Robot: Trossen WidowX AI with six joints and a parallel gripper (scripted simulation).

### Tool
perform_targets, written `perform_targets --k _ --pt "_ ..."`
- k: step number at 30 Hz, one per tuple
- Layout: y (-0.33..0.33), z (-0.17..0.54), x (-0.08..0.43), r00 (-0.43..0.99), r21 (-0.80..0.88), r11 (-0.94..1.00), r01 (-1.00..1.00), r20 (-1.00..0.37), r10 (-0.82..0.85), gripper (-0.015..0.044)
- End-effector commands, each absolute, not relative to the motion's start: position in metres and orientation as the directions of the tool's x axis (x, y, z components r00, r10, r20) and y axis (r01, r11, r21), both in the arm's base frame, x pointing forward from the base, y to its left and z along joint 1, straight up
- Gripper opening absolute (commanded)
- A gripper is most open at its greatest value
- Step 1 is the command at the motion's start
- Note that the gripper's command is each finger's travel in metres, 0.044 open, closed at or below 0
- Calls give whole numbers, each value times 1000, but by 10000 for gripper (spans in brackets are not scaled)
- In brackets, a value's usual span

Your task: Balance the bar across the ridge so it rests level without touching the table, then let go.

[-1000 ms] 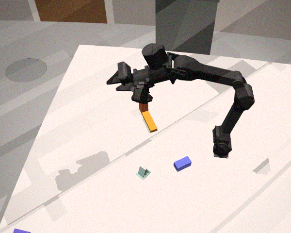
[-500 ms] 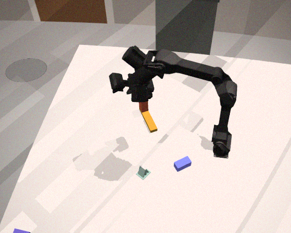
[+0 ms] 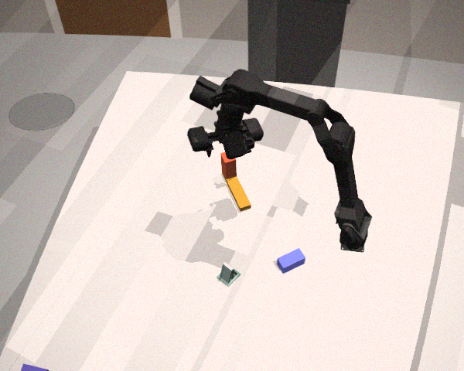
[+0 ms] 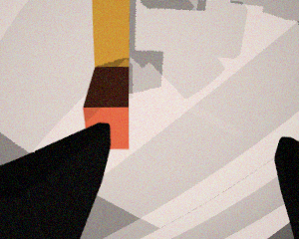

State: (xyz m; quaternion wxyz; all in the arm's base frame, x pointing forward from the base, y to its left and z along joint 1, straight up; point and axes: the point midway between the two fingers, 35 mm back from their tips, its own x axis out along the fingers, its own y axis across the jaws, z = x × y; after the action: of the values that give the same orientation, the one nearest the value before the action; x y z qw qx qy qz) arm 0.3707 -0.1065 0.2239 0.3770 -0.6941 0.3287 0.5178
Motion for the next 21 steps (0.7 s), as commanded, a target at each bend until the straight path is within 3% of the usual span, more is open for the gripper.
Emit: perform_targets --k 1,5,21 --pt "-119 208 359 138 -98 -499 -861 -989 -45 315" --pt "-131 196 344 36 -24 -498 -867 -999 -14 315" --pt "-135 131 352 32 -21 -498 -867 -999 -12 315"
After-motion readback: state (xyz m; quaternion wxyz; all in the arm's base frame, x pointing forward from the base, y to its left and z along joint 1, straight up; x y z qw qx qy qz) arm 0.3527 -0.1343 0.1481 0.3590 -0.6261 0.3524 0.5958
